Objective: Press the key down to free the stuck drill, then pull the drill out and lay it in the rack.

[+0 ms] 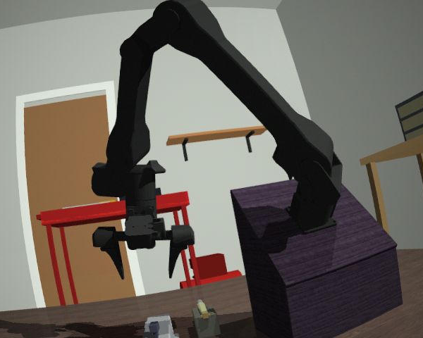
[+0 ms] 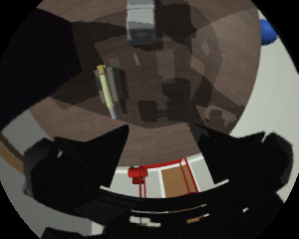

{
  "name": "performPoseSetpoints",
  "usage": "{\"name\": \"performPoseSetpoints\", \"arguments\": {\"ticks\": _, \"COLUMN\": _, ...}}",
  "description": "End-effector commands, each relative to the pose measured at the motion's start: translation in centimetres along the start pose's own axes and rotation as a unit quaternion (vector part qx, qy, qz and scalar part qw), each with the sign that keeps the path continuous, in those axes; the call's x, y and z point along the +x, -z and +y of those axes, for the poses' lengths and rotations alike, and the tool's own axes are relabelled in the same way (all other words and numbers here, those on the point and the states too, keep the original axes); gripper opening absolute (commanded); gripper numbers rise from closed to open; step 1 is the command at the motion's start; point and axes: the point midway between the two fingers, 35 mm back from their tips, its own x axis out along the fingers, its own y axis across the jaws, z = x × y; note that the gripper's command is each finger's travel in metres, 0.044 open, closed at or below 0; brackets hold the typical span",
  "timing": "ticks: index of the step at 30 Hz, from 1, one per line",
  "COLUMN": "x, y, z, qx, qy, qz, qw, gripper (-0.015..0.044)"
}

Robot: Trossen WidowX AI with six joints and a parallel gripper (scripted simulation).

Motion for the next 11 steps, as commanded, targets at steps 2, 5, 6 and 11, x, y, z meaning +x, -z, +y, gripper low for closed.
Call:
{"name": "performPoseSetpoints", "arguments": {"ticks": 2, "x": -1.6, "y": -1.7, "z": -5.6, "qx": -0.013, "qy": 0.062, "qz": 0.028, "qw": 0.998, "gripper": 0.0440}}
{"name": "performPoseSetpoints", "arguments": {"ticks": 5, "x": -2.6, "y": -3.5, "z": -8.7, "qx": -0.018, "qy": 0.101, "qz": 0.035, "qw": 0.994, "gripper": 0.0440}}
{"name": "performPoseSetpoints", "arguments": {"ticks": 6, "x": -2.9, "y": -4.1, "z": -9.7, "qx": -0.018, "qy": 0.112, "qz": 0.036, "qw": 0.993, "gripper": 0.0440}}
{"name": "performPoseSetpoints", "arguments": {"ticks": 11, "x": -4.7, "y": -8.2, "z": -14.0, "qx": -0.019, "qy": 0.171, "qz": 0.028, "qw": 0.985, "gripper": 0.0440}}
